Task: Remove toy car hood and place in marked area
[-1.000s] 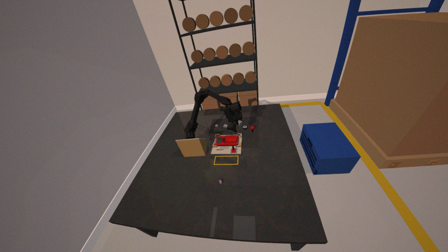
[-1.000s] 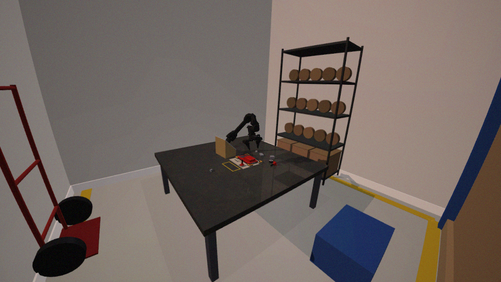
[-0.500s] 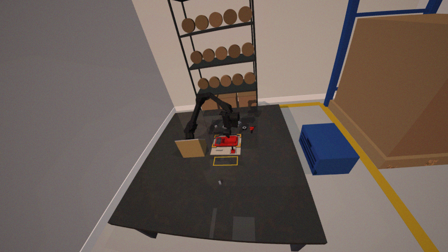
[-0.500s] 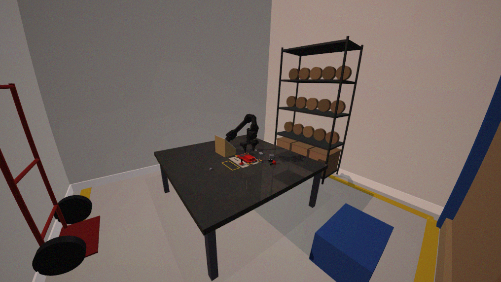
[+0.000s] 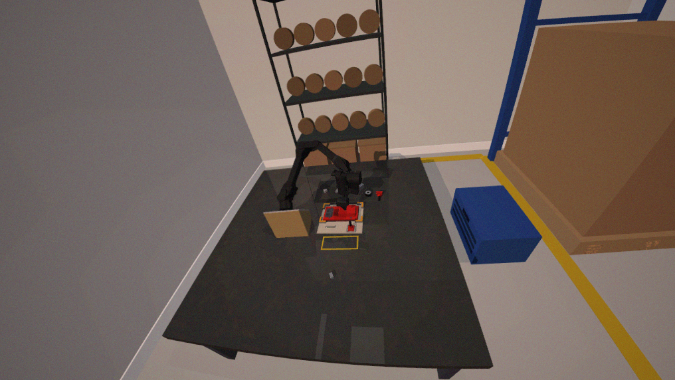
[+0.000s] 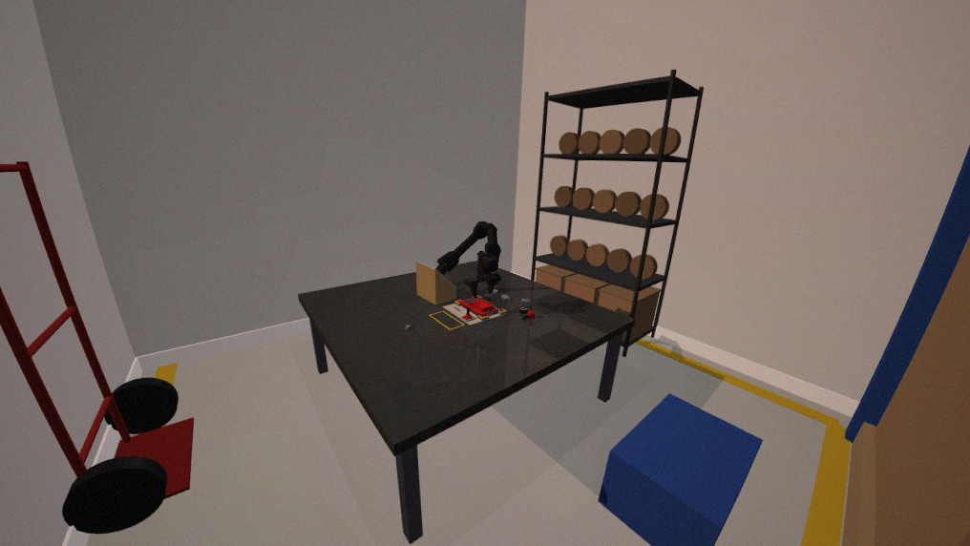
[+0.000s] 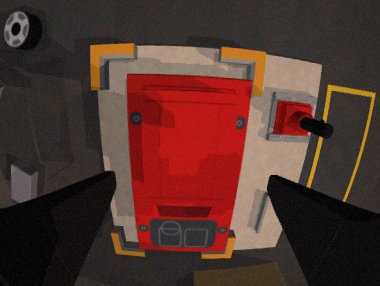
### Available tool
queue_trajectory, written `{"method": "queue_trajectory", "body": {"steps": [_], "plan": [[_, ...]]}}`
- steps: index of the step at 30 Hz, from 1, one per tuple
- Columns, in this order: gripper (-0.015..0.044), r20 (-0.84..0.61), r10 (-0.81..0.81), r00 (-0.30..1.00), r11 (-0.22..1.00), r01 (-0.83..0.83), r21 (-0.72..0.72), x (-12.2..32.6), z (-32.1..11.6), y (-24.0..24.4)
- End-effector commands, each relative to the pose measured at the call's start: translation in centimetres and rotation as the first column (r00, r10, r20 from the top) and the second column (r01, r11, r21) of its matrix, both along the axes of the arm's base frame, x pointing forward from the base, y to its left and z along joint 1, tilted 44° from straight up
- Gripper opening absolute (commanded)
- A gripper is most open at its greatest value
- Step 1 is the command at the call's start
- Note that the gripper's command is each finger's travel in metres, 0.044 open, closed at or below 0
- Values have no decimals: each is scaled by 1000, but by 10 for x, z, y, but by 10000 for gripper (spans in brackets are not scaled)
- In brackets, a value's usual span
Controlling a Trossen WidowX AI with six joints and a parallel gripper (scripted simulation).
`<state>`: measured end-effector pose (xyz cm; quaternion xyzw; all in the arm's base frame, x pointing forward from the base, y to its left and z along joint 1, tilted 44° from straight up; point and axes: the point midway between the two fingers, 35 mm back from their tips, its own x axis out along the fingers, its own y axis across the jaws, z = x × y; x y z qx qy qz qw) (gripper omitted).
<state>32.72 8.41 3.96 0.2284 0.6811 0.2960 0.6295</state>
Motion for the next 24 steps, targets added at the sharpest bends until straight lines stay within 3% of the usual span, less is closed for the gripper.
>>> {"method": "queue_trajectory", "body": {"steps": [1, 24], "plan": [[440, -6, -1, 1000, 1000, 1, 2, -1, -3, 3], [440, -6, 0, 1000, 1000, 1, 3, -3, -18, 20]]}}
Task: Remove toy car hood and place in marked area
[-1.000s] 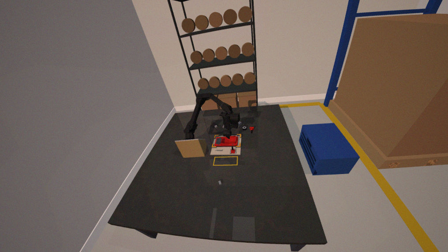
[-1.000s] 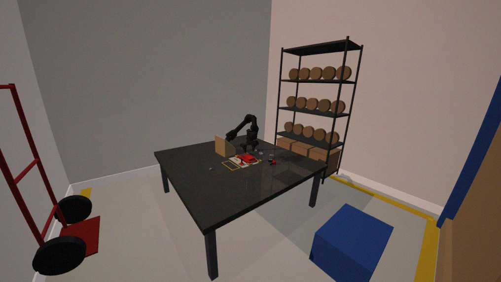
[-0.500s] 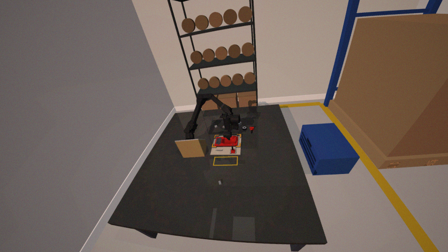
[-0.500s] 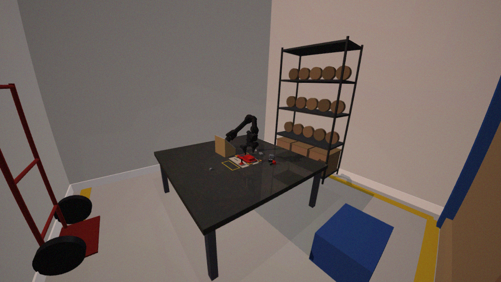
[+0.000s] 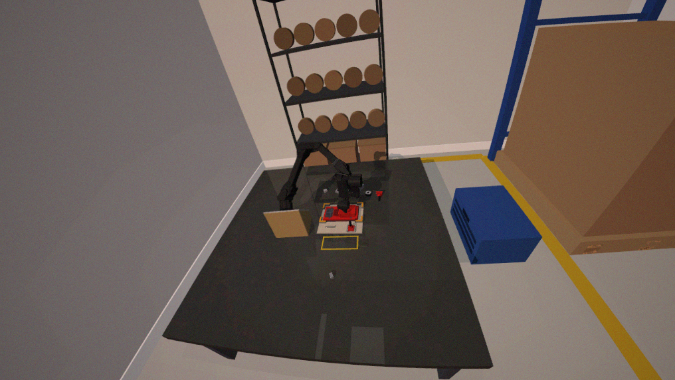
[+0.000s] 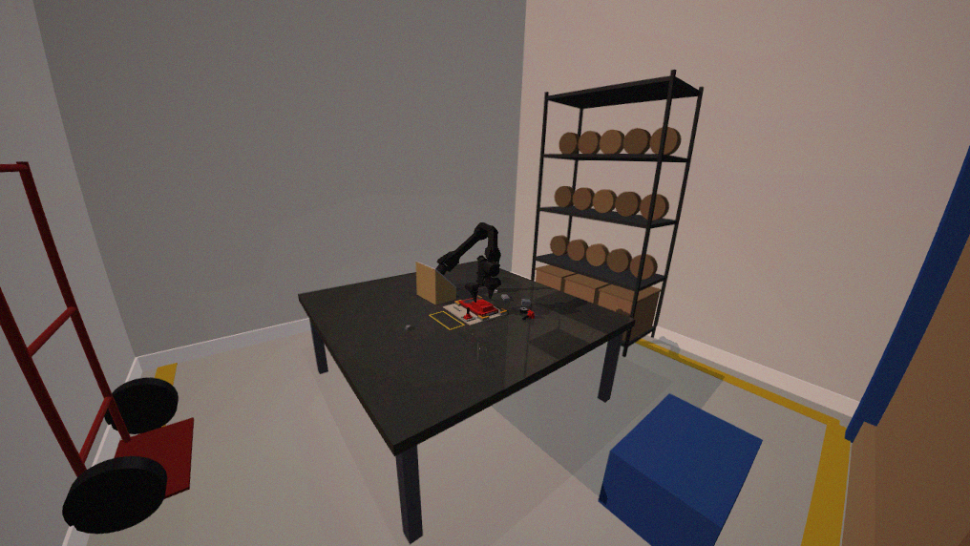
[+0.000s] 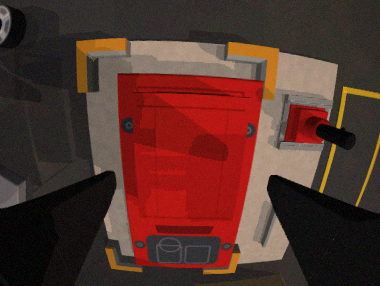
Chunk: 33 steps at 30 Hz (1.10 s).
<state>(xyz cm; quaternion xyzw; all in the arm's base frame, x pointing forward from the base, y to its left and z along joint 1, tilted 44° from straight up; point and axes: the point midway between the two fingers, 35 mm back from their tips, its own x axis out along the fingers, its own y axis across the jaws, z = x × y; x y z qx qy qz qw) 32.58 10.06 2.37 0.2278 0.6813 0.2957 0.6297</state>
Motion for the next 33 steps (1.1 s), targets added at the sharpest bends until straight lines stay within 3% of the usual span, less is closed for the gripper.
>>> {"method": "queue_trajectory", "body": {"steps": [1, 33], "plan": [[440, -7, -1, 1000, 1000, 1, 4, -2, -3, 4], [440, -7, -1, 1000, 1000, 1, 6, -4, -15, 17]]}}
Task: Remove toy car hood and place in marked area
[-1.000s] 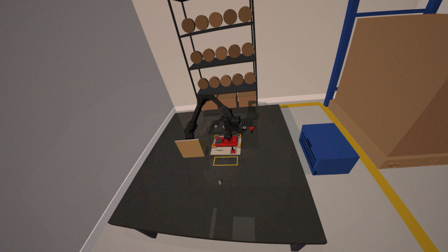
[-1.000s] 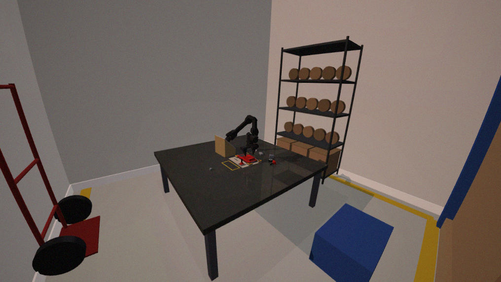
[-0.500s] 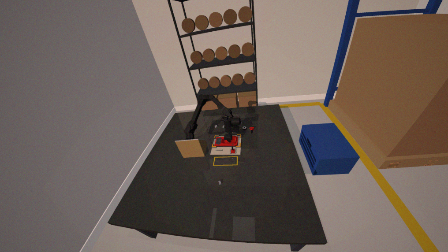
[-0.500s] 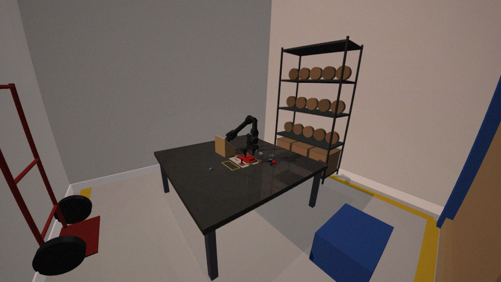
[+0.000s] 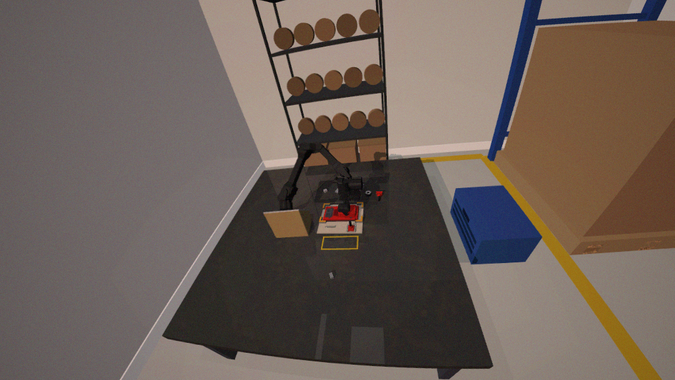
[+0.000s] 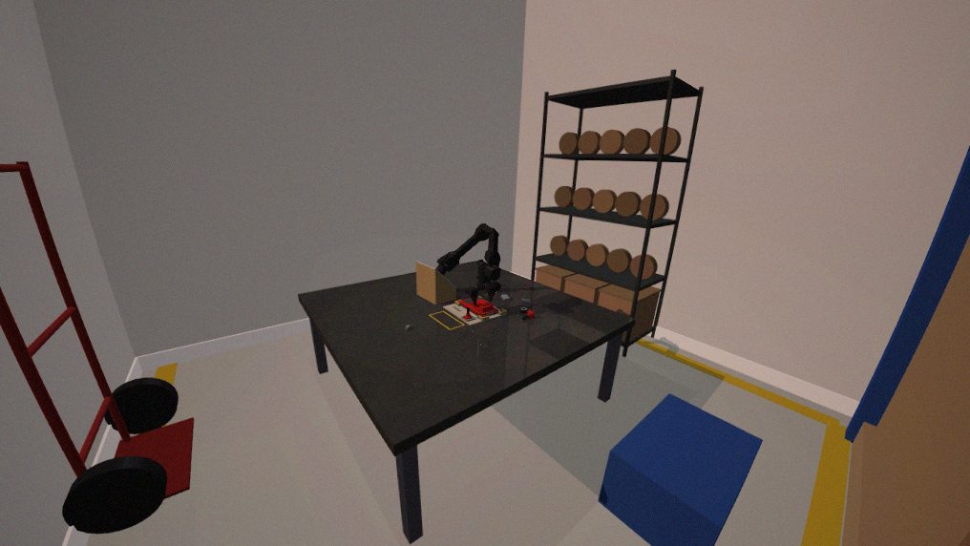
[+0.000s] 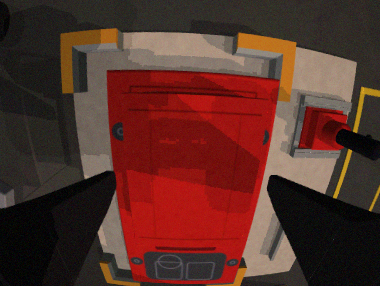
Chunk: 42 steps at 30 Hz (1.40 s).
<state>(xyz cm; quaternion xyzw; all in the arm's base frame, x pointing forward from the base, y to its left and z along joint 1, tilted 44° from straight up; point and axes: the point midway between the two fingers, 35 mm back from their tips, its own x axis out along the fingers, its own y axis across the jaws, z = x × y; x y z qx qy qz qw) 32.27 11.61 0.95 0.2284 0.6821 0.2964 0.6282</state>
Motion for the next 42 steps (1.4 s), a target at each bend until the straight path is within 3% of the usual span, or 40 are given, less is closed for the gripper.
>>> {"method": "queue_trajectory", "body": {"steps": [1, 18, 22, 31, 42], "plan": [[440, -4, -2, 1000, 1000, 2, 4, -1, -1, 2], [440, -4, -2, 1000, 1000, 2, 5, -2, -7, 8], [335, 0, 0, 1000, 1000, 0, 0, -1, -6, 6], [275, 0, 0, 1000, 1000, 0, 0, -1, -6, 6], [0, 0, 0, 1000, 1000, 0, 0, 0, -2, 2]]}}
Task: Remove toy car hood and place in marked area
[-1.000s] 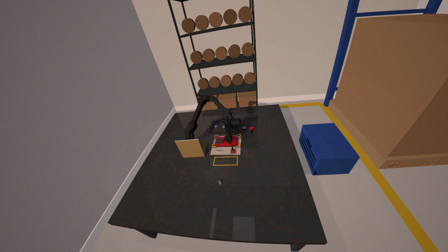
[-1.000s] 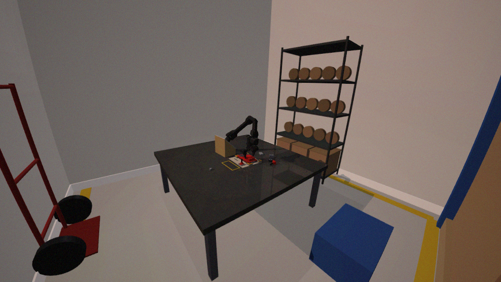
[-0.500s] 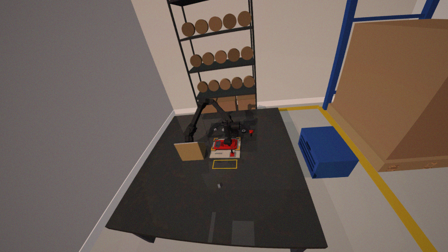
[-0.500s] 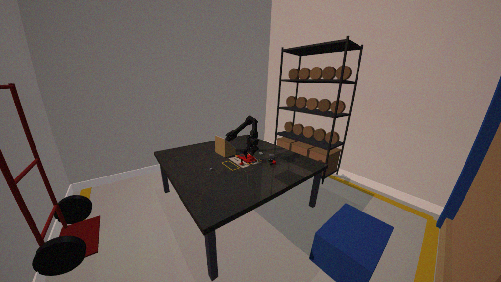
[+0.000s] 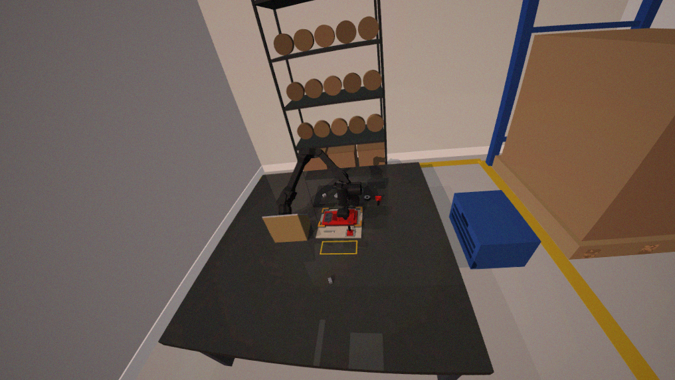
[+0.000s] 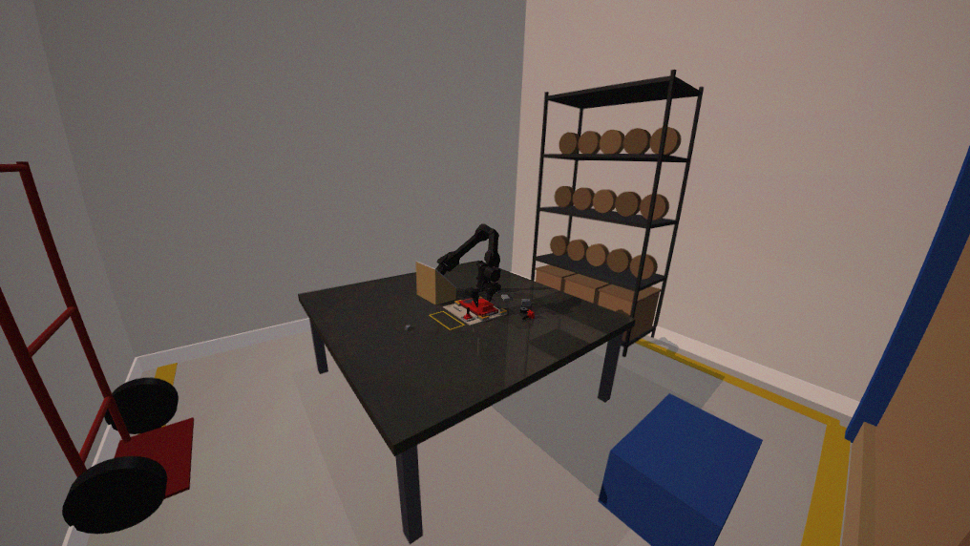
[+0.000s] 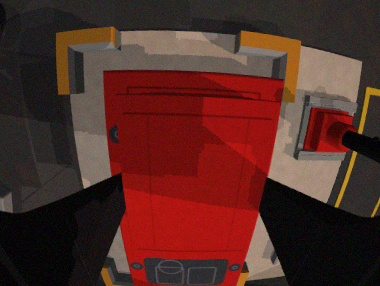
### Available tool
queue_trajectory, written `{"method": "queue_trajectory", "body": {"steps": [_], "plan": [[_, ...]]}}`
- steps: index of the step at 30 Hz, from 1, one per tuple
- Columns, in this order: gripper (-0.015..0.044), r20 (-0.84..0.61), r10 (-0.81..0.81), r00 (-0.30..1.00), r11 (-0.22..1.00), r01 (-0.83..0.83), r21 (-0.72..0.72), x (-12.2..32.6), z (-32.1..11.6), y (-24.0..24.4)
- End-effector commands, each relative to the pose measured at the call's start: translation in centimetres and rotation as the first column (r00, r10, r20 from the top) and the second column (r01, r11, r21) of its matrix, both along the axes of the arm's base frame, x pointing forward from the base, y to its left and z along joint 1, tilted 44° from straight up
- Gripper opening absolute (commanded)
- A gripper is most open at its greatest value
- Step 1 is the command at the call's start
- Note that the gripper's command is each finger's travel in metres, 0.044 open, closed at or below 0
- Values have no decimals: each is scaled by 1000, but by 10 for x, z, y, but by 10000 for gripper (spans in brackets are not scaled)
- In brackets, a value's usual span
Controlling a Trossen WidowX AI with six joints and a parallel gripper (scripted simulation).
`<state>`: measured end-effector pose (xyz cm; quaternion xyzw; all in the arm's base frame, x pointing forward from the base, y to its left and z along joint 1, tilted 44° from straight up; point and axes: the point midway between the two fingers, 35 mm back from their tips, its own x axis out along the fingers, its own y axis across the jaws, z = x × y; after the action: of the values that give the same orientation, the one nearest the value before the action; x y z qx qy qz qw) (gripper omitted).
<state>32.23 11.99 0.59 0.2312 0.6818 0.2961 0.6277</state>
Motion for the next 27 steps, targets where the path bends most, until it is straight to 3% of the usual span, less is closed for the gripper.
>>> {"method": "queue_trajectory", "body": {"steps": [1, 27], "plan": [[0, 2, 3, 1000, 1000, -3, -3, 0, 1, -2], [0, 2, 3, 1000, 1000, -3, -2, 2, 14, -13]]}}
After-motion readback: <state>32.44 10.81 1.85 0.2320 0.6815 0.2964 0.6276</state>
